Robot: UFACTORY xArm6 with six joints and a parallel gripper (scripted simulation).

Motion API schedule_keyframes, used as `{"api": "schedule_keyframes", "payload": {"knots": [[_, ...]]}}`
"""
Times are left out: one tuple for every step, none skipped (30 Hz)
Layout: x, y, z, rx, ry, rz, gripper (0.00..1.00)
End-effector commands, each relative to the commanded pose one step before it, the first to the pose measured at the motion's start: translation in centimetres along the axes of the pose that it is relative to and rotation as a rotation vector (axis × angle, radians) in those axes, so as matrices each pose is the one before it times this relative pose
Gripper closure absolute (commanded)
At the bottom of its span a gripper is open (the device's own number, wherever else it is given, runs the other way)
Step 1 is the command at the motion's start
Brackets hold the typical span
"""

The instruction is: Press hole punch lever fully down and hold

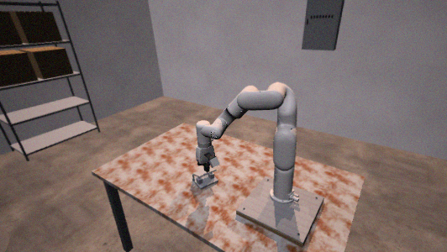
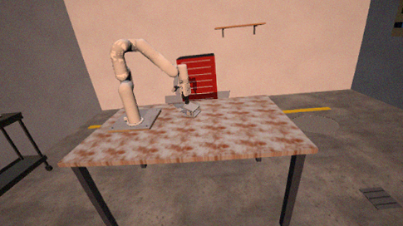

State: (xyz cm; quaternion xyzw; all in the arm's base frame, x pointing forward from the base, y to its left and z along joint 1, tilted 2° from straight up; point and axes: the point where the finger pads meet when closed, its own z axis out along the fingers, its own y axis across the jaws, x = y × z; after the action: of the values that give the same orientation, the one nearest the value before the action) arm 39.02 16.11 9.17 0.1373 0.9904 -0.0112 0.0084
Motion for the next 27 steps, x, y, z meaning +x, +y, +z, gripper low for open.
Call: {"api": "schedule_keyframes", "payload": {"knots": [[-0.126,0.101,0.146,-0.00272,-0.00337,0.00005,1.0],[0.0,0.0,0.021,0.0,0.0,0.0,1.0],[0.0,0.0,0.015,0.0,0.0,0.0,1.0],[0.0,0.0,0.009,0.0,0.0,0.0,1.0],[0.0,0.0,0.005,0.0,0.0,0.0,1.0],[0.0,0.0,0.0,0.0,0.0,0.0,1.0],[0.0,0.0,0.0,0.0,0.0,0.0,1.0],[0.0,0.0,0.002,0.0,0.0,0.0,1.0],[0.0,0.0,0.0,0.0,0.0,0.0,1.0],[0.0,0.0,0.0,0.0,0.0,0.0,1.0],[0.0,0.0,0.0,0.0,0.0,0.0,1.0],[0.0,0.0,0.0,0.0,0.0,0.0,1.0],[0.0,0.0,0.0,0.0,0.0,0.0,1.0],[0.0,0.0,0.0,0.0,0.0,0.0,1.0],[0.0,0.0,0.0,0.0,0.0,0.0,1.0],[0.0,0.0,0.0,0.0,0.0,0.0,1.0],[0.0,0.0,0.0,0.0,0.0,0.0,1.0],[0.0,0.0,0.0,0.0,0.0,0.0,1.0],[0.0,0.0,0.003,0.0,0.0,0.0,1.0],[0.0,0.0,0.017,0.0,0.0,0.0,1.0],[0.0,0.0,0.039,0.0,0.0,0.0,1.0],[0.0,0.0,0.064,0.0,0.0,0.0,1.0],[0.0,0.0,0.0,0.0,0.0,0.0,1.0],[0.0,0.0,0.0,0.0,0.0,0.0,1.0],[0.0,0.0,0.088,0.0,0.0,0.0,1.0],[0.0,0.0,0.107,0.0,0.0,0.0,1.0],[0.0,0.0,0.12,0.0,0.0,0.0,1.0]]}}
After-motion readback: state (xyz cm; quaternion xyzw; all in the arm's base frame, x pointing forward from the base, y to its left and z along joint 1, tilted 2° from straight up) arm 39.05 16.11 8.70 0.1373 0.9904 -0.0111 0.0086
